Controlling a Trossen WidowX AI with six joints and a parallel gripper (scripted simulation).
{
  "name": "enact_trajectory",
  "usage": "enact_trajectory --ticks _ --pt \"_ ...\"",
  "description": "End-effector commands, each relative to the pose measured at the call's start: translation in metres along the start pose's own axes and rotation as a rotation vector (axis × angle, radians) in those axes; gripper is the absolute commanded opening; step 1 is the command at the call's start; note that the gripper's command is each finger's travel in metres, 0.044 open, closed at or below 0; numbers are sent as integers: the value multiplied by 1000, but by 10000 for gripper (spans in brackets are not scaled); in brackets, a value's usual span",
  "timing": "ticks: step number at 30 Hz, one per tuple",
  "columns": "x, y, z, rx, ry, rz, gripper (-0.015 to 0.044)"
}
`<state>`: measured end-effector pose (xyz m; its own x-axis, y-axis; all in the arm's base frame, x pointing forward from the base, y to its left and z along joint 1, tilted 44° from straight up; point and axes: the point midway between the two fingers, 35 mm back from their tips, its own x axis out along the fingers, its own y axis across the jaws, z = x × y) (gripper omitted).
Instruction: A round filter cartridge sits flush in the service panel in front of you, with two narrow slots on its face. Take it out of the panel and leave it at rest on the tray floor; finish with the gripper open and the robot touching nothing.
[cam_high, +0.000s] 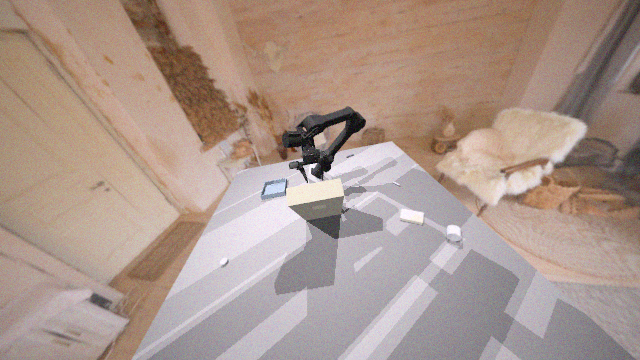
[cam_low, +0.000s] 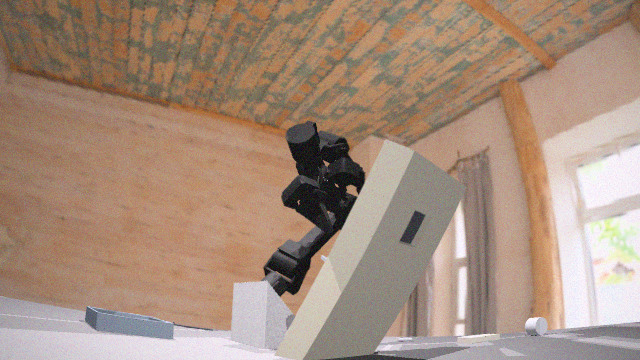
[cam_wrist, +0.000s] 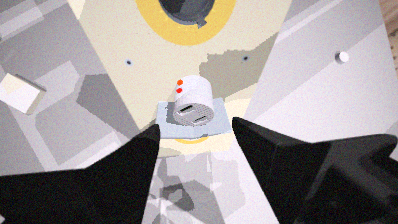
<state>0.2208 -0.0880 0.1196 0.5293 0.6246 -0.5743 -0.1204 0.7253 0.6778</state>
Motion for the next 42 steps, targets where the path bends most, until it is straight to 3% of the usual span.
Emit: enact_trajectory --ticks 1,29,31,40,42 --pt "5 -1 -2 22 9 -3 305" --pt "49 1 -2 21 7 0 305" --pt "46 0 -2 17 10 -5 252" --pt "46 0 -2 17 10 -5 192" --pt "46 0 -2 17 10 -5 140"
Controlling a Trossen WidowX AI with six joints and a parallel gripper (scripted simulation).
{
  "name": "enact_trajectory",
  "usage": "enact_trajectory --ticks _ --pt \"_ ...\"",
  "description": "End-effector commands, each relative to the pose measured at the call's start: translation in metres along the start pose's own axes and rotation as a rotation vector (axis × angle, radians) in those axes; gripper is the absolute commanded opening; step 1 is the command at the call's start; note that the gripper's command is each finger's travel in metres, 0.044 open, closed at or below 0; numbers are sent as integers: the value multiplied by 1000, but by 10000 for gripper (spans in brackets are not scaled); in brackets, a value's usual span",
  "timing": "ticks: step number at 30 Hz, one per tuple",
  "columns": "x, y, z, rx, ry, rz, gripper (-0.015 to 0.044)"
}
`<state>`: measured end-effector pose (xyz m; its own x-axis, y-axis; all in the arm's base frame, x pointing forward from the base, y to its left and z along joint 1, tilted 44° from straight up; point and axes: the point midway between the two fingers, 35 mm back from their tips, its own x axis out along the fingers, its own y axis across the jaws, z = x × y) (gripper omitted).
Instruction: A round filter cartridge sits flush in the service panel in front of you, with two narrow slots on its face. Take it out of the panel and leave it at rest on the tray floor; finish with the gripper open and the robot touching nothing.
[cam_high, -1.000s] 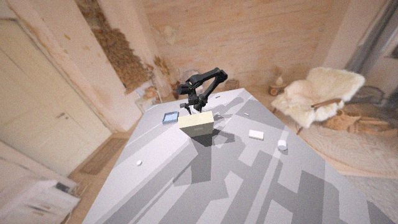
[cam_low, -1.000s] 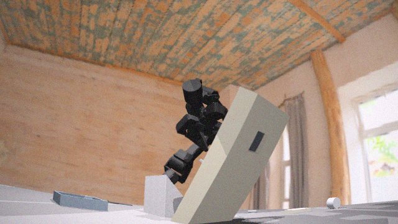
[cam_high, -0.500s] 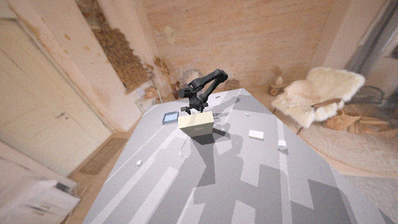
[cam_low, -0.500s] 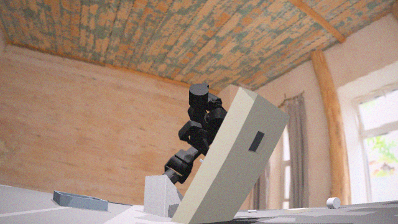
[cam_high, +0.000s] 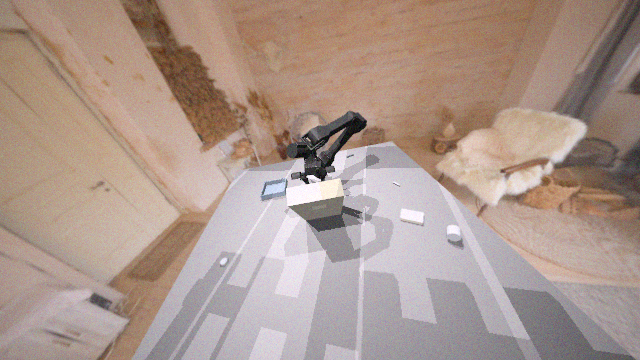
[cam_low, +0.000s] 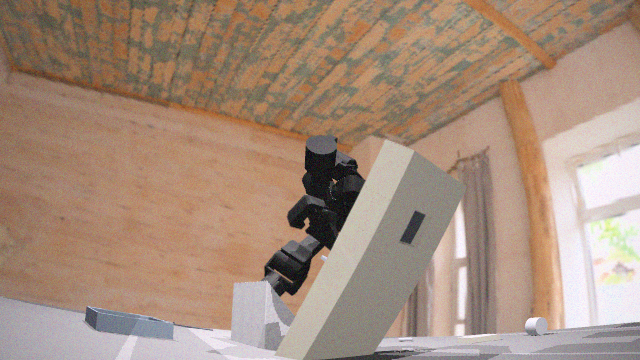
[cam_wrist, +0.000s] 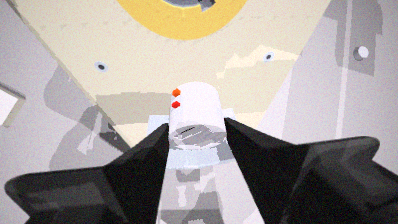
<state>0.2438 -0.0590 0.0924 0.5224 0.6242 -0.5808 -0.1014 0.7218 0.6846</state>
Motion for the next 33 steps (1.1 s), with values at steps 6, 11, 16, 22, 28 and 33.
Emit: enact_trajectory --ticks 6,11,16,22,28,33 --pt "-5 0 11 -2 1 -1 0" --pt "-13 -1 21 0 1 -2 0" --pt "-37 -4 24 1 5 -12 0" --pt "-67 -5 26 3 7 -13 0" --pt "-98 -2 26 2 3 -3 0" --pt "-97 -19 28 1 3 -4 0"
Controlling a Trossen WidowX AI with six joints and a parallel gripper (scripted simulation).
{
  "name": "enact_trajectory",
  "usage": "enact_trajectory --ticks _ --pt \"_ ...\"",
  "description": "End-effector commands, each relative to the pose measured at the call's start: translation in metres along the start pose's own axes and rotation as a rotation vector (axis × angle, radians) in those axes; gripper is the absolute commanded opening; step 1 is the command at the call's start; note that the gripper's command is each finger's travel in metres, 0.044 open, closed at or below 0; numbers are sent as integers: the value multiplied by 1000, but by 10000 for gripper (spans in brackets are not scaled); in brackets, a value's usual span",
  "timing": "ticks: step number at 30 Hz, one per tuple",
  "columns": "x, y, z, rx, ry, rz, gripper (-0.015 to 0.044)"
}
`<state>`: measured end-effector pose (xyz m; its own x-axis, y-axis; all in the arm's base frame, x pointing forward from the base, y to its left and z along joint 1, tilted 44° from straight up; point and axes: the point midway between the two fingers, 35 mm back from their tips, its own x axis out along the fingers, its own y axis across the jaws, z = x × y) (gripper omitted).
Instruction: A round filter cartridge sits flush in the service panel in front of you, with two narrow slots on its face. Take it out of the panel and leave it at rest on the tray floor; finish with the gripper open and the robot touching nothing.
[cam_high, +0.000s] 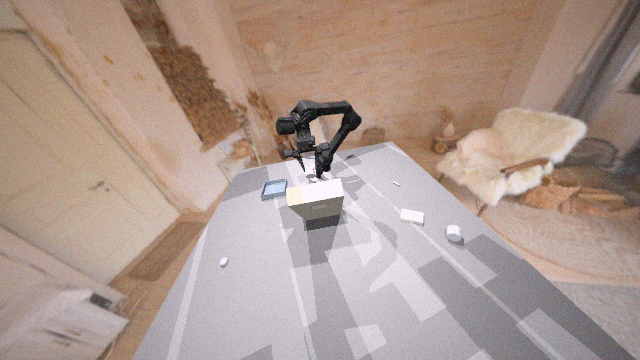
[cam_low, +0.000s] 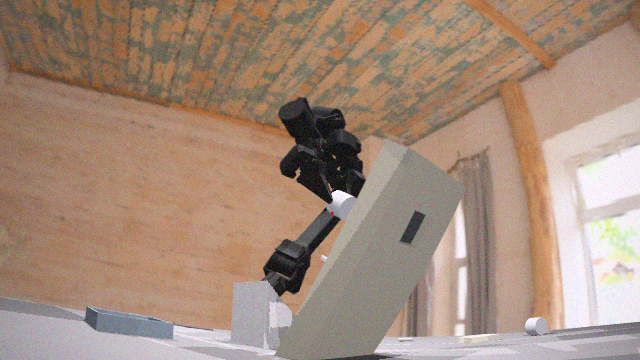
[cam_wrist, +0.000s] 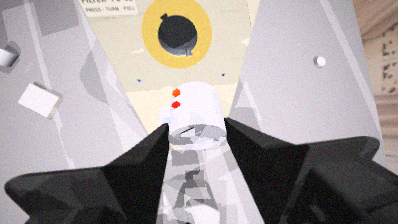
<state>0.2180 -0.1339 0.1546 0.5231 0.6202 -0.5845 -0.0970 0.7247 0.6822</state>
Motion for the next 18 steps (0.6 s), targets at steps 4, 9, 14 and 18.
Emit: enact_trajectory --ticks 4,9,14,18 --pt "2 -30 1 -1 3 1 0" --pt "6 -56 1 -3 2 0 0" --pt "10 -80 -2 -4 2 0 0" --pt "8 -82 -6 51 15 -20 0"
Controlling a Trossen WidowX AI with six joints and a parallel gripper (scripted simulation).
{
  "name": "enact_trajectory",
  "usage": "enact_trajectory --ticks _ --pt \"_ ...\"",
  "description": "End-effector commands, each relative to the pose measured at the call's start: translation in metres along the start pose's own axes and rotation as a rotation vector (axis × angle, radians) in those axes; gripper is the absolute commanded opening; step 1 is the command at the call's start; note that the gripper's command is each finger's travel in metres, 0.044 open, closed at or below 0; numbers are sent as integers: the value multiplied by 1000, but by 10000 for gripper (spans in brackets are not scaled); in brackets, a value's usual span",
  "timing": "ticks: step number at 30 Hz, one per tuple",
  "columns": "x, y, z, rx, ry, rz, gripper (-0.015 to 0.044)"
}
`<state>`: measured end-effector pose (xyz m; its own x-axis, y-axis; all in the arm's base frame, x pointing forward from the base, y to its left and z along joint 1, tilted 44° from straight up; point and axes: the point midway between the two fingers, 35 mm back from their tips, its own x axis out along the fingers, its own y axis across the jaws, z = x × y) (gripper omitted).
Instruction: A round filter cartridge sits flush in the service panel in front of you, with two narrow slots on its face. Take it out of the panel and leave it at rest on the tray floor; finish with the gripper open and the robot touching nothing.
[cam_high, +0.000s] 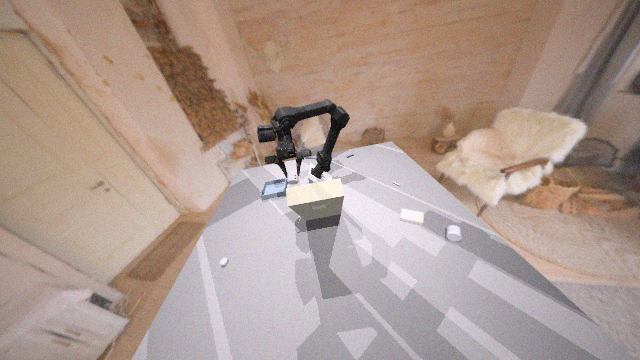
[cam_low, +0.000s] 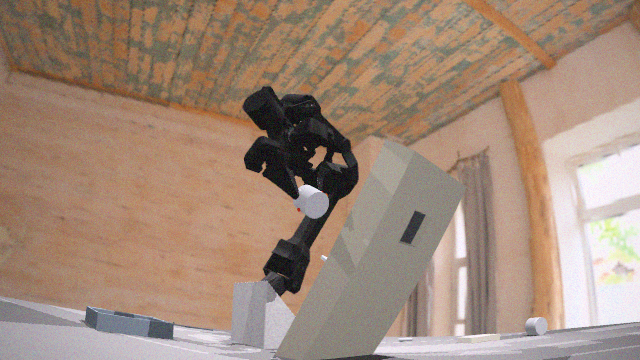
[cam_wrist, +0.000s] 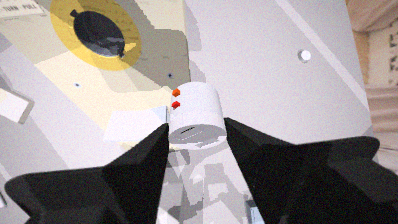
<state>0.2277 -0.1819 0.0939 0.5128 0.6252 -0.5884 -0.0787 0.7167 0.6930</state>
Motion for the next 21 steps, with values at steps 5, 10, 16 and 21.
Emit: enact_trajectory --ticks 5,10,16,21 --pt "-9 -34 -17 193 33 -112 0" --pt "-17 -64 -34 364 48 -210 0" --pt "-28 -98 -55 574 46 -334 0" --pt "-39 -126 -74 754 26 -443 0"
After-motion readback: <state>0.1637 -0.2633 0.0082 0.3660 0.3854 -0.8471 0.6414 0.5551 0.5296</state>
